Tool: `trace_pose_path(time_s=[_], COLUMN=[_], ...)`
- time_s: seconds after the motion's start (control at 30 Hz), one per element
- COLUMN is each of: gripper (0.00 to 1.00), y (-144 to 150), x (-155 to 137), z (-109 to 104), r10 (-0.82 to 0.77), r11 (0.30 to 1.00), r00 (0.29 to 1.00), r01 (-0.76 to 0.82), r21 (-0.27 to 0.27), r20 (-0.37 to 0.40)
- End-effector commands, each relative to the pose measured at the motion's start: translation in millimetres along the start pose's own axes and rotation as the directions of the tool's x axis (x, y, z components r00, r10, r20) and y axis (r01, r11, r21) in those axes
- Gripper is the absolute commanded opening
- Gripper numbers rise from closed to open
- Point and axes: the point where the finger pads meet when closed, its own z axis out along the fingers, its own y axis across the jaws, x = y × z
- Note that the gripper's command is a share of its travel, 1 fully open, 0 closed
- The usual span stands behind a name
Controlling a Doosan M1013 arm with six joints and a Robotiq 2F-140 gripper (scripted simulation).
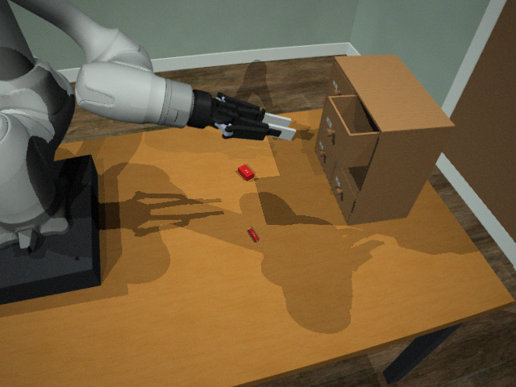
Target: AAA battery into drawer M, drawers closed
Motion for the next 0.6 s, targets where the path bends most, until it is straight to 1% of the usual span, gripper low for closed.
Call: trace_pose_path(time_s=[0.0, 0.17, 0.23, 0.47, 0.57], gripper=[0.2, 0.2, 0.2, 0.2, 0.2], y=[-0.2, -0.1, -0.1, 0.0, -1.4], x=[0.3, 2.0, 2.0, 6.9, 7.9], z=[-0.6, -4.5, -4.5, -15.3, -18.5], r10=[0.0, 0.0, 0.0, 0.0, 0.001], r11=[1.0, 1.0, 1.0, 1.0, 1.0], r00=[1.0, 0.999, 0.999, 0.99, 0.985], r01=[0.0, 0.0, 0.0, 0.0, -0.001], r21=[0.001, 0.0, 0.0, 0.0, 0.004], r20=[0.006, 0.043, 0.043, 0.143, 0.175])
